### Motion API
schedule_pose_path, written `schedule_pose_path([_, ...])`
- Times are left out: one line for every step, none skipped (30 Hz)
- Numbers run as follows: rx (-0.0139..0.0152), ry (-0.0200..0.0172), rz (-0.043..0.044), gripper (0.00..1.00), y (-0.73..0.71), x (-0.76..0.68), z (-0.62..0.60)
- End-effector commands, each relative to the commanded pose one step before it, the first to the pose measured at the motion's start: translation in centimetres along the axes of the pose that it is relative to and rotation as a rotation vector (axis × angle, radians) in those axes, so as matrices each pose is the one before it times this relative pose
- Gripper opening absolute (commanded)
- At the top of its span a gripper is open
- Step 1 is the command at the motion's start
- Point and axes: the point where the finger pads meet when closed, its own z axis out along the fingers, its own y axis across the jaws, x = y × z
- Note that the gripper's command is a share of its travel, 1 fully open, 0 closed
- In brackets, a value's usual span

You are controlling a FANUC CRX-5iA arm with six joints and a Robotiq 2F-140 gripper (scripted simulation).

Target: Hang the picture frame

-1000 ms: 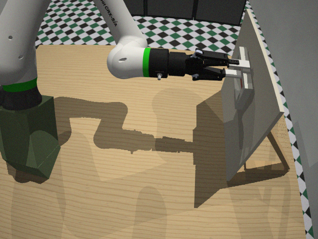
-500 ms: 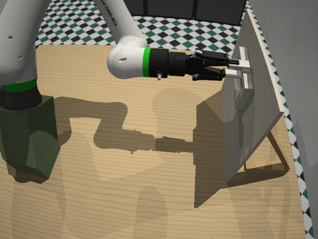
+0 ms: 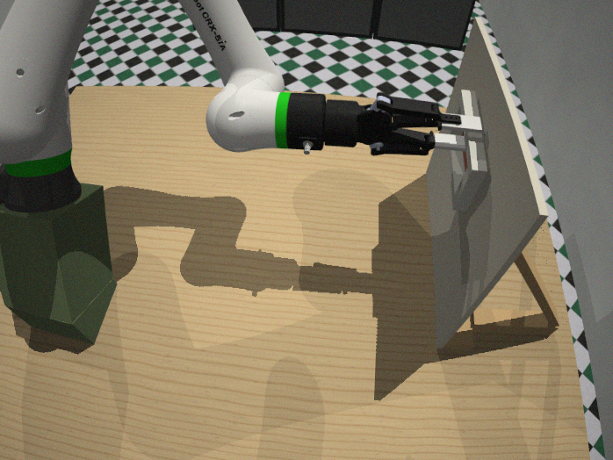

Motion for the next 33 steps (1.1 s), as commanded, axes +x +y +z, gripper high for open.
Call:
schedule_pose_path([-0.00038,0.00003,-0.00019,0.29,0.027,-0.003,0.009])
schedule_pose_path([0.0,0.0,0.0,0.0,0.0,0.0,0.0])
schedule_pose_path([0.0,0.0,0.0,0.0,0.0,0.0,0.0])
schedule_pose_path([0.0,0.0,0.0,0.0,0.0,0.0,0.0])
schedule_pose_path([0.0,0.0,0.0,0.0,0.0,0.0,0.0])
schedule_pose_path([0.0,0.0,0.0,0.0,0.0,0.0,0.0])
schedule_pose_path([0.0,0.0,0.0,0.0,0.0,0.0,0.0])
schedule_pose_path([0.0,0.0,0.0,0.0,0.0,0.0,0.0])
schedule_pose_path([0.0,0.0,0.0,0.0,0.0,0.0,0.0])
schedule_pose_path([0.0,0.0,0.0,0.0,0.0,0.0,0.0])
schedule_pose_path([0.0,0.0,0.0,0.0,0.0,0.0,0.0])
schedule_pose_path([0.0,0.0,0.0,0.0,0.0,0.0,0.0])
schedule_pose_path([0.0,0.0,0.0,0.0,0.0,0.0,0.0])
schedule_pose_path([0.0,0.0,0.0,0.0,0.0,0.0,0.0])
schedule_pose_path([0.0,0.0,0.0,0.0,0.0,0.0,0.0])
schedule_pose_path([0.0,0.0,0.0,0.0,0.0,0.0,0.0])
schedule_pose_path([0.0,0.0,0.0,0.0,0.0,0.0,0.0])
schedule_pose_path([0.0,0.0,0.0,0.0,0.0,0.0,0.0])
schedule_pose_path([0.0,0.0,0.0,0.0,0.0,0.0,0.0])
schedule_pose_path([0.0,0.0,0.0,0.0,0.0,0.0,0.0])
schedule_pose_path([0.0,0.0,0.0,0.0,0.0,0.0,0.0])
schedule_pose_path([0.0,0.0,0.0,0.0,0.0,0.0,0.0])
schedule_pose_path([0.0,0.0,0.0,0.0,0.0,0.0,0.0])
schedule_pose_path([0.0,0.0,0.0,0.0,0.0,0.0,0.0])
schedule_pose_path([0.0,0.0,0.0,0.0,0.0,0.0,0.0])
schedule_pose_path([0.0,0.0,0.0,0.0,0.0,0.0,0.0])
schedule_pose_path([0.0,0.0,0.0,0.0,0.0,0.0,0.0])
schedule_pose_path([0.0,0.0,0.0,0.0,0.0,0.0,0.0])
schedule_pose_path([0.0,0.0,0.0,0.0,0.0,0.0,0.0])
schedule_pose_path([0.0,0.0,0.0,0.0,0.0,0.0,0.0])
schedule_pose_path([0.0,0.0,0.0,0.0,0.0,0.0,0.0])
schedule_pose_path([0.0,0.0,0.0,0.0,0.0,0.0,0.0])
schedule_pose_path([0.0,0.0,0.0,0.0,0.0,0.0,0.0])
